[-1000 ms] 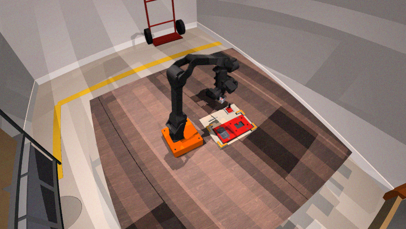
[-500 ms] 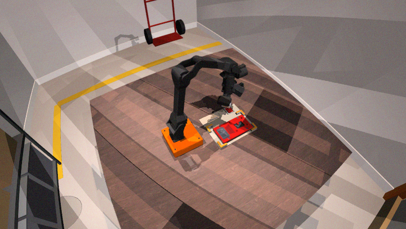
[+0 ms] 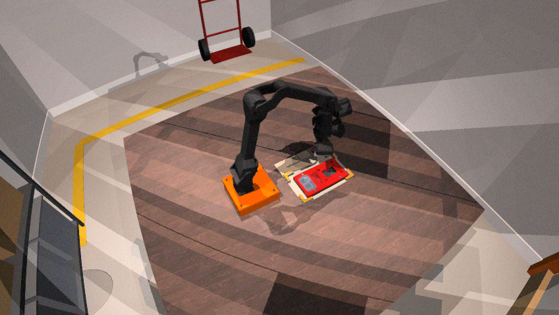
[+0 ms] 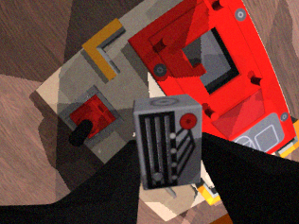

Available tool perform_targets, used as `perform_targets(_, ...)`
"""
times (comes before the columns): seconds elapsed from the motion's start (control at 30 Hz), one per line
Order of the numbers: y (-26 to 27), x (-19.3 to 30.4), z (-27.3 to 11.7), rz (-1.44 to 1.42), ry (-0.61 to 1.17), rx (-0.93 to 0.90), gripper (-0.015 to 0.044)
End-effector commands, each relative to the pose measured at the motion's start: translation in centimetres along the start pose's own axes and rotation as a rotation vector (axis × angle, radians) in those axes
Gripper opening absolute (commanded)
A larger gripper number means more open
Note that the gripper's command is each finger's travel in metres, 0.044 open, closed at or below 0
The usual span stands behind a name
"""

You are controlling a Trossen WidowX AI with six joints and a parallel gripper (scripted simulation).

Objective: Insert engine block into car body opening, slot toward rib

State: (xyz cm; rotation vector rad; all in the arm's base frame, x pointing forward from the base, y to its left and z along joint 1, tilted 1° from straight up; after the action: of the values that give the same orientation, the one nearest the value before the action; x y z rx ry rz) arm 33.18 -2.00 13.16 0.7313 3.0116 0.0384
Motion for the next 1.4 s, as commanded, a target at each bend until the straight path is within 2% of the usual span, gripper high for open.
perform_targets(0.0, -1.0, -0.9, 0.8, -0.096, 0.01, -0.002, 0.0)
perform_targets(0.7, -6.0, -4.0, 2.8, -0.528, 0.008, 0.0, 0.0)
perform_targets(0.9, -6.0, -4.0, 2.8, -0.58, 0.008, 0.0, 0.0158)
perform_targets(1.37, -6.0, -4.0, 2.8, -0.54, 0.008, 0.0, 0.0158)
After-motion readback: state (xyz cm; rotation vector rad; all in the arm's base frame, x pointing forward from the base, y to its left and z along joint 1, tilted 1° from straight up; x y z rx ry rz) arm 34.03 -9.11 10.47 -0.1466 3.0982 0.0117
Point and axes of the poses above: the point midway between the two fingers, 35 mm back from their tips, its own z axis out along the fingers, its own y axis across the jaws, x = y × z, the point moved 4 cm from there along -z, back along the fingers, and after that the axes turned 2 degrees about -z, right-handed, at the moved point
